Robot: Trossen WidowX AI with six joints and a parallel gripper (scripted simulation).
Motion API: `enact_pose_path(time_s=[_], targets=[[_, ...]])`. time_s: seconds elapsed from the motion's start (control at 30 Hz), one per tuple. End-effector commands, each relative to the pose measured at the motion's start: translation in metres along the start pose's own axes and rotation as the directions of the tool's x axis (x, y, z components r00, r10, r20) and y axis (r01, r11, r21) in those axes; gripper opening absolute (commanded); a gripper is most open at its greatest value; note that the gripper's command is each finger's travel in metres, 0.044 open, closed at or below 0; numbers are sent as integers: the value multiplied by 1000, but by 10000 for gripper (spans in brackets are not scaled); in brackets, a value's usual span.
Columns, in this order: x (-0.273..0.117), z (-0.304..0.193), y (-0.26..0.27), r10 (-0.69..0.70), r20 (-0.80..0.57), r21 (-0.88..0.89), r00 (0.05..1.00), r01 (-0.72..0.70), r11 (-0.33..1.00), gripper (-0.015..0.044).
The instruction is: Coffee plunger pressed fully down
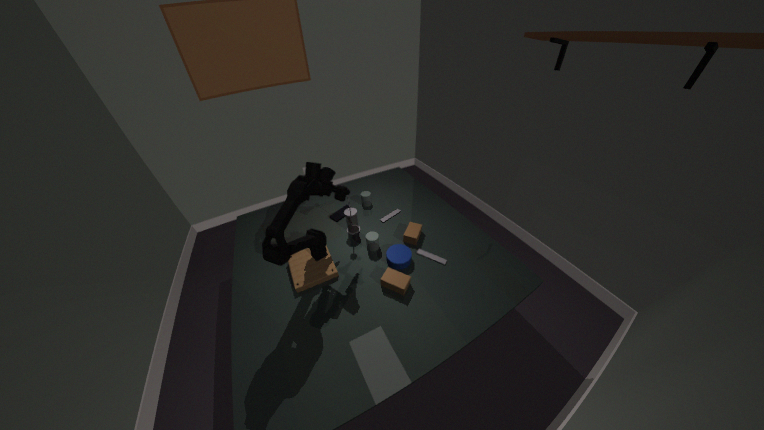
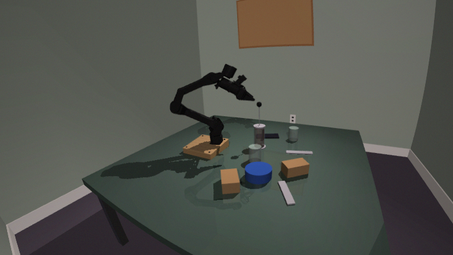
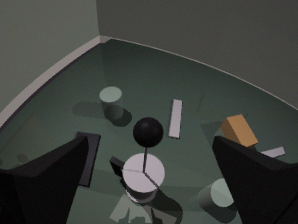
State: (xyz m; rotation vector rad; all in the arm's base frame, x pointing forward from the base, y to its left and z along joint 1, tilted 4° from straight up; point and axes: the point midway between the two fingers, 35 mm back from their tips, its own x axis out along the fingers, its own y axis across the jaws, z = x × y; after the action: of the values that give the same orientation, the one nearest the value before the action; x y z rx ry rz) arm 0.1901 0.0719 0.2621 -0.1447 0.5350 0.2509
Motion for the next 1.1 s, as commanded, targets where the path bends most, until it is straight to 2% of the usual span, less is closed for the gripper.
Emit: enact_pose_path(time_s=[0.0, 1.07], targets=[[7, -10, 1, 3, 0, 5, 1000, -3, 1000, 440], [47, -10, 0, 1, 3, 5, 1000, -1, 1000, 440]])
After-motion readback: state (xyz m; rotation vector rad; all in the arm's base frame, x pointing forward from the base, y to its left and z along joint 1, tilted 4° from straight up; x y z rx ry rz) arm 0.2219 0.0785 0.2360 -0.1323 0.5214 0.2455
